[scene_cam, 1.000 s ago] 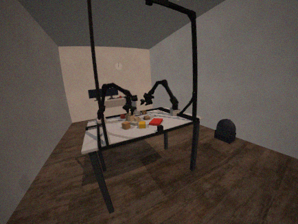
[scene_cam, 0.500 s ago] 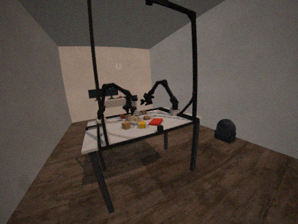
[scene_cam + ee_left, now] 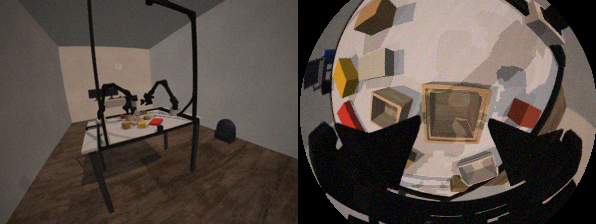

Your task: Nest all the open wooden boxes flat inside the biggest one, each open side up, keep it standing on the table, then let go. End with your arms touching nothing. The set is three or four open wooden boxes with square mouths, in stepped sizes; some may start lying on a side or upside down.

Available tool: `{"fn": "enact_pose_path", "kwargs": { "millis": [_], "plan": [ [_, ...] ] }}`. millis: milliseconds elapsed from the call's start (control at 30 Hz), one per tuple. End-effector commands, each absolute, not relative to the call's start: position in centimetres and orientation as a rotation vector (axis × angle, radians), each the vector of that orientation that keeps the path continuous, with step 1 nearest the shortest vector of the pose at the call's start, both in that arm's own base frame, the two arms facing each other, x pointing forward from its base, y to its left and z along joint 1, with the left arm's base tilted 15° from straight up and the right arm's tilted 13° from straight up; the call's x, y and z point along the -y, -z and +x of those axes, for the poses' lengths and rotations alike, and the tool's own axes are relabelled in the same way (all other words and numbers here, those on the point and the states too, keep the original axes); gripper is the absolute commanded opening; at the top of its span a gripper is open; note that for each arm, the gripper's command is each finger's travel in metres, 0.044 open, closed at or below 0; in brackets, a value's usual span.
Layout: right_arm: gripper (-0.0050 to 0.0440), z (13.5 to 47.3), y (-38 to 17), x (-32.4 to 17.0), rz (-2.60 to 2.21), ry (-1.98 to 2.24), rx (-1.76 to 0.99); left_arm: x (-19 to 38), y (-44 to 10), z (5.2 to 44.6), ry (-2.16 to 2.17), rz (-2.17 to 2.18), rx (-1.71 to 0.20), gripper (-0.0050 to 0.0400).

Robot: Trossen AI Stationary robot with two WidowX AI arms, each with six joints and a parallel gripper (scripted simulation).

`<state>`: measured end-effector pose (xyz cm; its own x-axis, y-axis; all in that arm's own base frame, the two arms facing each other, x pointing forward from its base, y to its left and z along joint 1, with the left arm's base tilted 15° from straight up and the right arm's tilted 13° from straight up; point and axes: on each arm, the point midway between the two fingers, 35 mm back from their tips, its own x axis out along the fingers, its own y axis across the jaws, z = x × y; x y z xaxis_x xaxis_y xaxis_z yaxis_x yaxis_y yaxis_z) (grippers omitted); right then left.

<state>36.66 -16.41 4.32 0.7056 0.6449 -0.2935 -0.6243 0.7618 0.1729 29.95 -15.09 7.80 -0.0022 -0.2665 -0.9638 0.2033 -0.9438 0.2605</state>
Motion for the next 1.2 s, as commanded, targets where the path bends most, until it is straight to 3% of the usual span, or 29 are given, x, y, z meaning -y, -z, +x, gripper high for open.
{"fn": "enact_pose_path", "kwargs": {
  "millis": [0, 167, 433, 500, 767, 1167],
  "plan": [
    [0.04, 36.7, -4.4, 16.4, 0.06, -0.709, -0.344, 15.1, -7.8, 30.0, 2.013, 1.955, 0.066, 0.04],
    [0.04, 36.7, -4.4, 16.4, 0.06, -0.709, -0.344, 14.9, -8.5, 30.0, 1.887, 1.753, -0.241, 0.04],
    [0.04, 36.7, -4.4, 16.4, 0.06, -0.709, -0.344, 14.7, -9.3, 30.1, 1.693, 1.475, -0.581, 0.04],
    [0.04, 36.7, -4.4, 16.4, 0.06, -0.709, -0.344, 14.7, -9.3, 30.1, 1.693, 1.475, -0.581, 0.04],
    [0.04, 36.7, -4.4, 16.4, 0.06, -0.709, -0.344, 14.5, -10.1, 30.1, 1.425, 1.13, -0.911, 0.04],
    [0.04, 36.7, -4.4, 16.4, 0.06, -0.709, -0.344, 14.2, -11.2, 30.1, 1.061, 0.698, -1.218, 0.04]
  ]
}}
